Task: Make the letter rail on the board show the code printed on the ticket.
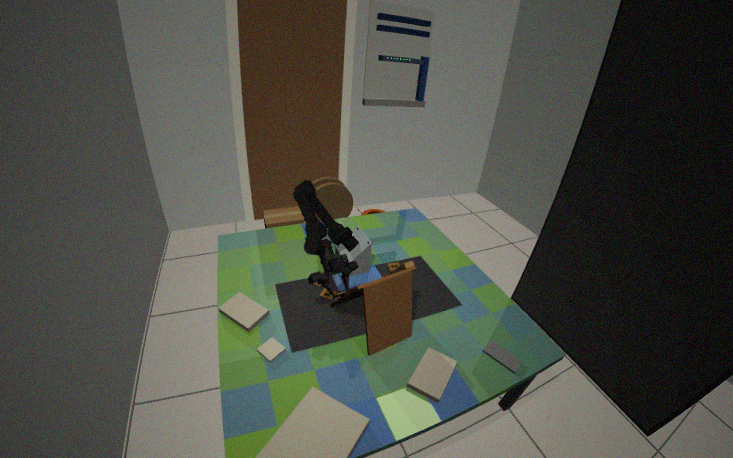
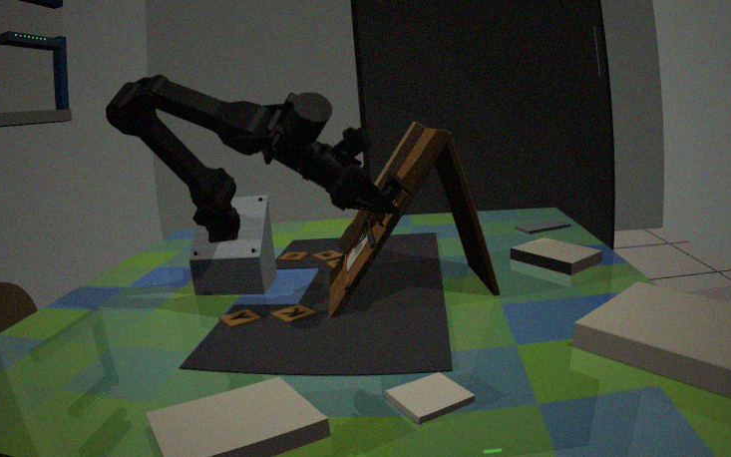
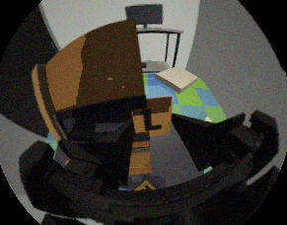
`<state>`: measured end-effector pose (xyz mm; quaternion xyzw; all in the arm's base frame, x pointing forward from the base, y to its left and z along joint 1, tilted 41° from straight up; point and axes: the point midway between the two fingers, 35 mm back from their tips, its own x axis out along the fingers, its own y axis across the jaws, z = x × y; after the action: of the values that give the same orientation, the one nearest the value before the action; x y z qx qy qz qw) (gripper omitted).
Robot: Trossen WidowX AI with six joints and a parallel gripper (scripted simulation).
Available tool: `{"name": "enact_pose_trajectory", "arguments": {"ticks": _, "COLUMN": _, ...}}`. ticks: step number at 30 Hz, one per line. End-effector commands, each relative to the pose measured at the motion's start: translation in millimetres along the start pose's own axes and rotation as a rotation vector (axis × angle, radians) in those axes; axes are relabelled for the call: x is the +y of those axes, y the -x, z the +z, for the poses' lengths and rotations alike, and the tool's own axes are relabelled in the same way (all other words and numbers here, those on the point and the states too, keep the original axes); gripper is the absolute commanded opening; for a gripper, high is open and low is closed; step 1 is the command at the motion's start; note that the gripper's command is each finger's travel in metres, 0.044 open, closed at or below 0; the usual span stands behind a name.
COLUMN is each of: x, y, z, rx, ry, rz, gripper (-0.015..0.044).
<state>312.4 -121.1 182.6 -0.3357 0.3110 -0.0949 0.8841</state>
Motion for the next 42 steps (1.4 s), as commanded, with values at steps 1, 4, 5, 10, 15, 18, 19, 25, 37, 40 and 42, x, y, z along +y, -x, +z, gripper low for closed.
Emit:
{"name": "enact_pose_trajectory", "arguments": {"ticks": 1, "x": 4, "y": 0, "z": -2, "rx": 0.005, "ry": -0.003, "rz": -0.001, "gripper": 0.0}}
{"name": "enact_pose_trajectory", "arguments": {"ticks": 4, "x": 5, "y": 0, "z": -2, "rx": 0.005, "ry": -0.003, "rz": 0.0, "gripper": 0.0}}
{"name": "enact_pose_trajectory", "arguments": {"ticks": 5, "x": 6, "y": 0, "z": -2, "rx": 0.005, "ry": -0.003, "rz": 0.0, "gripper": 0.0}}
{"name": "enact_pose_trajectory", "arguments": {"ticks": 10, "x": 8, "y": 0, "z": -2, "rx": 0.005, "ry": -0.003, "rz": 0.0, "gripper": 0.0}}
{"name": "enact_pose_trajectory", "arguments": {"ticks": 15, "x": 11, "y": -1, "z": -2, "rx": 0.005, "ry": -0.003, "rz": 0.0, "gripper": 0.0}}
{"name": "enact_pose_trajectory", "arguments": {"ticks": 18, "x": 12, "y": -1, "z": -2, "rx": 0.005, "ry": -0.003, "rz": 0.0, "gripper": 0.0}}
{"name": "enact_pose_trajectory", "arguments": {"ticks": 19, "x": 13, "y": -1, "z": -2, "rx": 0.005, "ry": -0.003, "rz": 0.0, "gripper": 0.0}}
{"name": "enact_pose_trajectory", "arguments": {"ticks": 25, "x": 16, "y": -1, "z": -2, "rx": 0.005, "ry": -0.003, "rz": 0.0, "gripper": 0.0}}
{"name": "enact_pose_trajectory", "arguments": {"ticks": 37, "x": 22, "y": -1, "z": -2, "rx": 0.005, "ry": -0.004, "rz": 0.0, "gripper": 0.0}}
{"name": "enact_pose_trajectory", "arguments": {"ticks": 40, "x": 23, "y": -1, "z": -2, "rx": 0.005, "ry": -0.004, "rz": 0.0, "gripper": 0.0}}
{"name": "enact_pose_trajectory", "arguments": {"ticks": 42, "x": 24, "y": -1, "z": -2, "rx": 0.005, "ry": -0.004, "rz": 0.001, "gripper": 0.0}}
